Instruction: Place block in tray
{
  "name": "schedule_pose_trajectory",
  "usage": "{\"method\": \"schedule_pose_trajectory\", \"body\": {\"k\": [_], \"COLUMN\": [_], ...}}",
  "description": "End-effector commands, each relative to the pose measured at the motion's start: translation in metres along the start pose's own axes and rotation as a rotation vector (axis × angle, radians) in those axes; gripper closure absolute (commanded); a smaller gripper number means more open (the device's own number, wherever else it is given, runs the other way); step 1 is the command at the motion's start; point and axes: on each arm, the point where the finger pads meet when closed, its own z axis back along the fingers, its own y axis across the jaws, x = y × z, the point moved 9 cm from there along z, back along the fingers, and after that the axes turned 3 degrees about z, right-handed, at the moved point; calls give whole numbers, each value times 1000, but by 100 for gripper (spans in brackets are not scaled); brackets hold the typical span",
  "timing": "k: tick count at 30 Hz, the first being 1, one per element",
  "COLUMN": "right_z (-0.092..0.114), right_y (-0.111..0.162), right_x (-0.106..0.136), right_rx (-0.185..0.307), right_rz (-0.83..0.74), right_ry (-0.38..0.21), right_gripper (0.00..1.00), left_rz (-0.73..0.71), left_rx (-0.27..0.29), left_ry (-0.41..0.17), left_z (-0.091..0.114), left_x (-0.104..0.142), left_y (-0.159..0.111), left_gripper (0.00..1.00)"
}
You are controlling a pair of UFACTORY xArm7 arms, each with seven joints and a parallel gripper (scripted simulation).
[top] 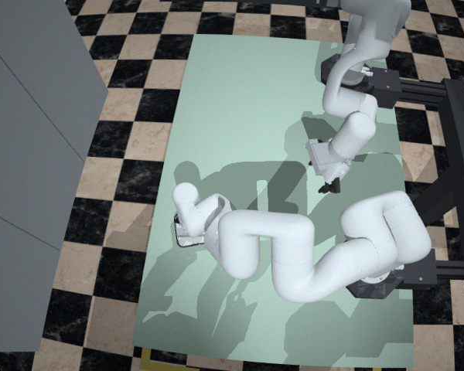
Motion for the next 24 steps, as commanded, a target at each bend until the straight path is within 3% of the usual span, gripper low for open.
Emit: {"method": "schedule_pose_trajectory", "body": {"k": [1, 11, 24], "right_z": [2, 2, 2], "right_y": [-1, -1, -1], "right_x": [-1, -1, -1], "right_rx": [-5, -5, -5], "right_rz": [-1, -1, -1], "right_ry": [3, 3, 3], "right_gripper": [0, 0, 0], "left_rz": [0, 0, 0], "left_rx": [4, 4, 4], "left_ry": [-3, -3, -3], "left_z": [15, 42, 46], "left_x": [1, 1, 1], "left_y": [1, 1, 1], "left_gripper": [48, 48, 48]}}
